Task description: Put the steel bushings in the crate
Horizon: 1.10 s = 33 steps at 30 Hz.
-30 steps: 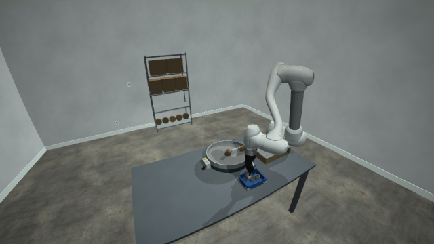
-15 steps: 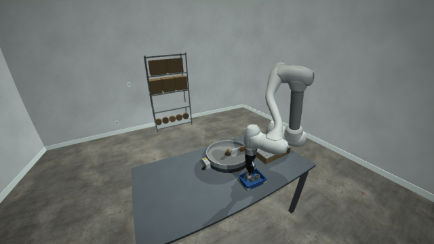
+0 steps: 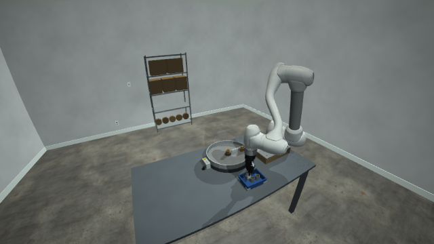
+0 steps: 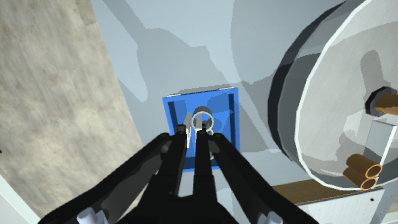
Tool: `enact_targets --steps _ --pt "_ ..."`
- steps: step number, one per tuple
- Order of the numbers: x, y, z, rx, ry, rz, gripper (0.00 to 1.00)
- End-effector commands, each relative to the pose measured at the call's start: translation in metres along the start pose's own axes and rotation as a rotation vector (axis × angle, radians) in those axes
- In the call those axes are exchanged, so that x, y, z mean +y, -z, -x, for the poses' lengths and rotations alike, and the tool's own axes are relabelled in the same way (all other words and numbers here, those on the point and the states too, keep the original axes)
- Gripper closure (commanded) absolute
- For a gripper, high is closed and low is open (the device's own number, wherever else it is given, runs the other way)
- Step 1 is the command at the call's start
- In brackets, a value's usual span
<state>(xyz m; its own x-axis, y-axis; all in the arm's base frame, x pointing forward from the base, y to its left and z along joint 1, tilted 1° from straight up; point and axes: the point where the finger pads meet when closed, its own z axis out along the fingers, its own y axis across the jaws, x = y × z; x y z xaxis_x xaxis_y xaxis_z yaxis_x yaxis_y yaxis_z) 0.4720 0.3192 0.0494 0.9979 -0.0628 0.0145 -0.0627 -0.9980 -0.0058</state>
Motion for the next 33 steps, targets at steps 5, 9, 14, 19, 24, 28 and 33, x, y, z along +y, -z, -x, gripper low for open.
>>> enact_targets --steps 5,9,14,19,24,28,33 --pt "-0.0028 -0.0024 -0.0026 0.004 -0.003 -0.001 1.00" --pt "-0.0028 -0.0024 -0.0026 0.004 -0.003 -0.001 1.00" --pt "-0.0028 -0.0024 -0.0026 0.004 -0.003 -0.001 1.00" --pt "-0.0028 -0.0024 -0.0026 0.004 -0.003 -0.001 1.00" --pt "-0.0028 -0.0024 -0.0026 0.004 -0.003 -0.001 1.00" --pt "-0.0028 -0.0024 -0.0026 0.004 -0.003 -0.001 1.00" --pt "-0.0028 -0.0024 -0.0026 0.004 -0.003 -0.001 1.00"
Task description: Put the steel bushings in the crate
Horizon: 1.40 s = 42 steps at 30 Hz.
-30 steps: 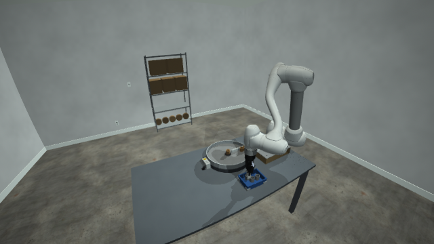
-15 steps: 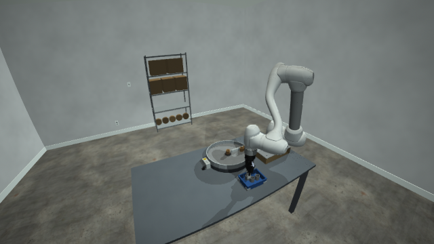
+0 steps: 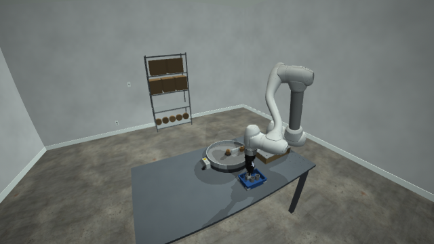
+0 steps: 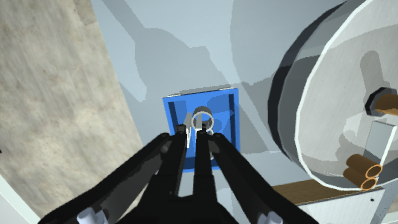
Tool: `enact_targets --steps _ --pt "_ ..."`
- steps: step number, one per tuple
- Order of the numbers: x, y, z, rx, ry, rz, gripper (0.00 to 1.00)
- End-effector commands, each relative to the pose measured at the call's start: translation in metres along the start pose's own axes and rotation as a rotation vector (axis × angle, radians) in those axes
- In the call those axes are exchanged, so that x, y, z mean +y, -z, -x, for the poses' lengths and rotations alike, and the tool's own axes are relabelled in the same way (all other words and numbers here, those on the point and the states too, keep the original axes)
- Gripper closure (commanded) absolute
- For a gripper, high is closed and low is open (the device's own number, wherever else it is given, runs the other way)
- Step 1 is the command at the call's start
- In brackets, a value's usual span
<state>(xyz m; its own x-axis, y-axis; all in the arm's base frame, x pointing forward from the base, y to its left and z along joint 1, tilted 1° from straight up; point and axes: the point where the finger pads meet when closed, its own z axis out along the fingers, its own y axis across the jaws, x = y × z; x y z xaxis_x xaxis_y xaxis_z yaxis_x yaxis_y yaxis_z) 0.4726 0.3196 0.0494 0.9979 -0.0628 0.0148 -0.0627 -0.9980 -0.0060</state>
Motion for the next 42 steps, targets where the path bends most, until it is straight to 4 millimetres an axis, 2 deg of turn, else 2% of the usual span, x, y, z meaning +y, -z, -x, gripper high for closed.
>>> enact_targets --steps 1,17,32,42 --pt "-0.002 -0.002 -0.002 0.004 -0.003 -0.001 1.00" --pt "-0.002 -0.012 -0.002 0.004 -0.003 -0.001 1.00" --pt "-0.002 -0.037 -0.002 0.004 -0.003 -0.001 1.00" --pt "-0.002 -0.043 -0.002 0.004 -0.003 -0.001 1.00"
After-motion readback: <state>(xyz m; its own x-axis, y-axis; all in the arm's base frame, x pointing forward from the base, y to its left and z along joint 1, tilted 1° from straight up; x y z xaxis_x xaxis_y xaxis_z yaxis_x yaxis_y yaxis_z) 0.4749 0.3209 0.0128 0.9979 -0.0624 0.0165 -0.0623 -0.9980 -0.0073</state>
